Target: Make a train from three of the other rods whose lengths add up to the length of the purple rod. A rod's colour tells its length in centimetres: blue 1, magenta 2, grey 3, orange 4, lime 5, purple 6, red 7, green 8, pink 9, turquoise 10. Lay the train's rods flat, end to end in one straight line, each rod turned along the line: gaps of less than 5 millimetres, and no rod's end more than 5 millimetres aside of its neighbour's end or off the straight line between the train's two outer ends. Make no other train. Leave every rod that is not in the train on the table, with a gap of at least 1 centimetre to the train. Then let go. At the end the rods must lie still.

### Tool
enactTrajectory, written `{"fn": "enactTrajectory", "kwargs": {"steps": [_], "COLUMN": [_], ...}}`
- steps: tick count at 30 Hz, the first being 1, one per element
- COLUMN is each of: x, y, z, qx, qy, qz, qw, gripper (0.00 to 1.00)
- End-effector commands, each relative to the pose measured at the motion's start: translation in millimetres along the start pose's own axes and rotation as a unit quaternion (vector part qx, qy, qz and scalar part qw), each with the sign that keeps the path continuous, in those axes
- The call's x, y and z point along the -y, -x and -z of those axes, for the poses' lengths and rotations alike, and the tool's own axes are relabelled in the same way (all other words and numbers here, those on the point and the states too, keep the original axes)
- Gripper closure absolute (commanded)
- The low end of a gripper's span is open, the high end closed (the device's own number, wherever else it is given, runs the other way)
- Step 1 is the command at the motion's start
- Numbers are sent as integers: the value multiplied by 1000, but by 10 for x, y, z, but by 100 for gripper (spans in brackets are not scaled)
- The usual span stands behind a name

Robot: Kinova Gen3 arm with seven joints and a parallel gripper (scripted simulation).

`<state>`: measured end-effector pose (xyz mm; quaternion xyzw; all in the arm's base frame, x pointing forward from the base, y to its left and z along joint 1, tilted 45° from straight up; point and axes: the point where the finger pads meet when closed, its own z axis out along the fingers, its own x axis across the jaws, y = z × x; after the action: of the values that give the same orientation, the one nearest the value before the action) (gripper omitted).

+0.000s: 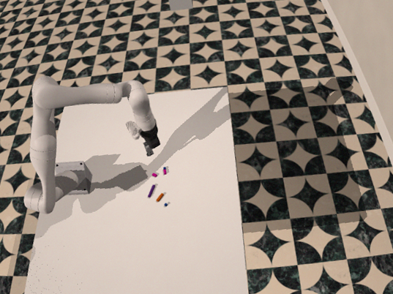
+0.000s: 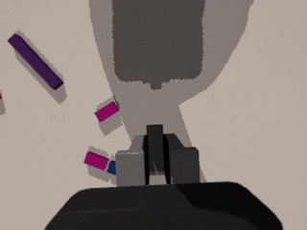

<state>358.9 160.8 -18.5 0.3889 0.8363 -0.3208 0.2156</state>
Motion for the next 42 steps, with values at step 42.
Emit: {"fn": "enactTrajectory", "kwargs": {"steps": [42], "x": [-60], "y": [821], "z": [19], "qx": [1], "qy": [5], "qz": [537], "qw": [843], "gripper": [76]}}
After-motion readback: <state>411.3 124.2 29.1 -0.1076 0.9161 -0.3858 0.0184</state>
